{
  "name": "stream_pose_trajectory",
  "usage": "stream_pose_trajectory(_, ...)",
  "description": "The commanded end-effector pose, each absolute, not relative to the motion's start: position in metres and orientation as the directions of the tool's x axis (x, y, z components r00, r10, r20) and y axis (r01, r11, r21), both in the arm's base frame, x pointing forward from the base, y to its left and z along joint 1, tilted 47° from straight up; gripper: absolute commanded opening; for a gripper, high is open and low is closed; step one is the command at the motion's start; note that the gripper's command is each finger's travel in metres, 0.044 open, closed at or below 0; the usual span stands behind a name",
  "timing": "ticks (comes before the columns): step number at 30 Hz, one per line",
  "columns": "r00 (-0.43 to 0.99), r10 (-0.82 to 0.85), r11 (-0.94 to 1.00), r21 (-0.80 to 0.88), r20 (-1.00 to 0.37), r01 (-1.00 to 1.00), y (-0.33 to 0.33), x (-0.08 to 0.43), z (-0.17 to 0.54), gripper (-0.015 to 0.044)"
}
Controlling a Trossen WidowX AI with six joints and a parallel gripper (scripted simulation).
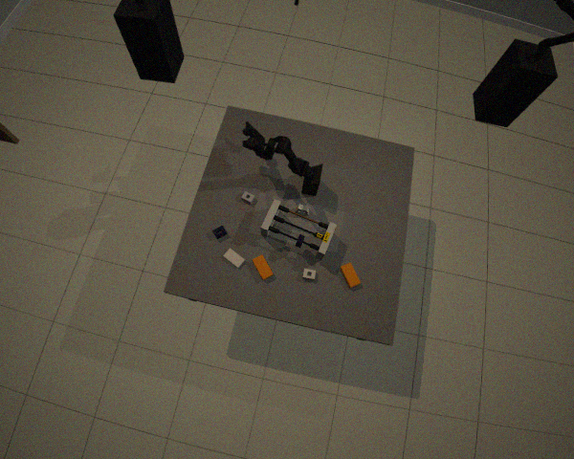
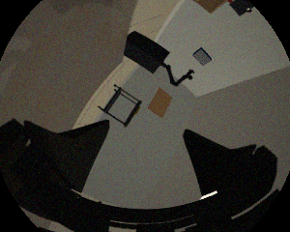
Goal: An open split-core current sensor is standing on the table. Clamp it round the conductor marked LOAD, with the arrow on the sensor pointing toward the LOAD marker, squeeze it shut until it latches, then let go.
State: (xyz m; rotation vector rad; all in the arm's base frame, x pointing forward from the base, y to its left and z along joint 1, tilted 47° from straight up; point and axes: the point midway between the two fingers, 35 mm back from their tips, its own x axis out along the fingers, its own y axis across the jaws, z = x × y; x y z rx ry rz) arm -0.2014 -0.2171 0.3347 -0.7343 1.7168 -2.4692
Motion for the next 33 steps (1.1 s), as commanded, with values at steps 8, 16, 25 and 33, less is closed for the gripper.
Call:
stream_pose_trajectory(8, -0.468, -0.82, -0.494, -0.82, 0.33, 0.288, -0.304, -0.049, 0.341, 0.044)
stream_pose_trajectory(16, -0.007, -0.955, -0.232, -0.727, 0.298, 0.646, -0.303, 0.079, 0.34, 0.044)
stream_pose_trajectory(25, 0.528, -0.818, 0.348, -0.536, 0.228, 0.769, -0.237, 0.213, 0.337, 0.044)
stream_pose_trajectory(33, 0.879, -0.456, 0.83, -0.288, 0.14, 0.477, -0.126, 0.293, 0.33, 0.044)
